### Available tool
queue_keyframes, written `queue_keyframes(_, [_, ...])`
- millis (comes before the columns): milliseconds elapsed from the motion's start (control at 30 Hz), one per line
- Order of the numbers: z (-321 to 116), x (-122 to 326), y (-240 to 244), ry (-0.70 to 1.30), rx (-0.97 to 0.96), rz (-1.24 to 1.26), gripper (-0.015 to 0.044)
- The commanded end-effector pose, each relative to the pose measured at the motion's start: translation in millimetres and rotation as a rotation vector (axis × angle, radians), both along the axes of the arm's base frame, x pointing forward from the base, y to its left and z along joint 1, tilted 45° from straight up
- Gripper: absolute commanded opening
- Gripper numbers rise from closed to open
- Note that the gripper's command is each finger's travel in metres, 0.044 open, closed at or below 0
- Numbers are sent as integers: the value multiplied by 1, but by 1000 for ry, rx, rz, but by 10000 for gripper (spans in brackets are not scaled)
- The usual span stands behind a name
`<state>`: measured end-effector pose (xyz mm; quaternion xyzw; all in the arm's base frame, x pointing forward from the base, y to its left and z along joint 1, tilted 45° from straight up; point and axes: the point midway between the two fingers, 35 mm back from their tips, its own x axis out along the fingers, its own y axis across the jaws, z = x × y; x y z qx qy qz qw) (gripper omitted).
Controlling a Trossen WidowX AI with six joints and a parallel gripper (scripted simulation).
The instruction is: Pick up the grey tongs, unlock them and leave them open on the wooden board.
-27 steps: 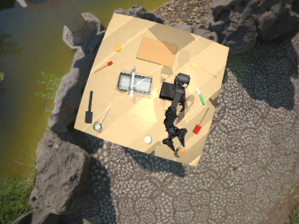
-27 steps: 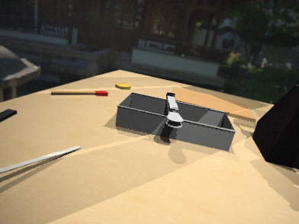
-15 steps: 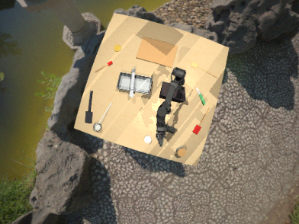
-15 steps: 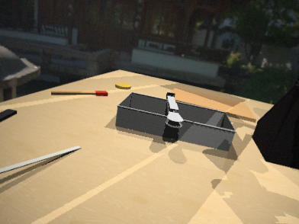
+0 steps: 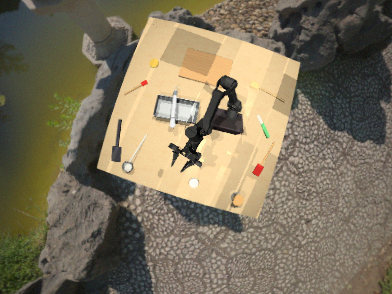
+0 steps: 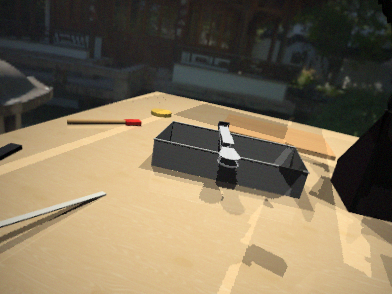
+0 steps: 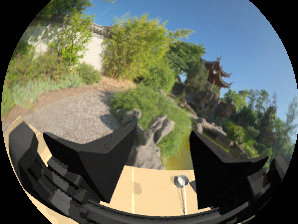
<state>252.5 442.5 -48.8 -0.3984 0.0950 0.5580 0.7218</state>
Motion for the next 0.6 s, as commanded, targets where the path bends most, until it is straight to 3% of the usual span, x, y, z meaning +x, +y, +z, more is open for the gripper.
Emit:
queue_keyframes(0, [0,51,-60,211,25,-445,260])
queue_keyframes(300, [10,105,-159,411,191,-1130,260])
queue_keyframes(567, [25,128,-256,455,453,-1706,260])
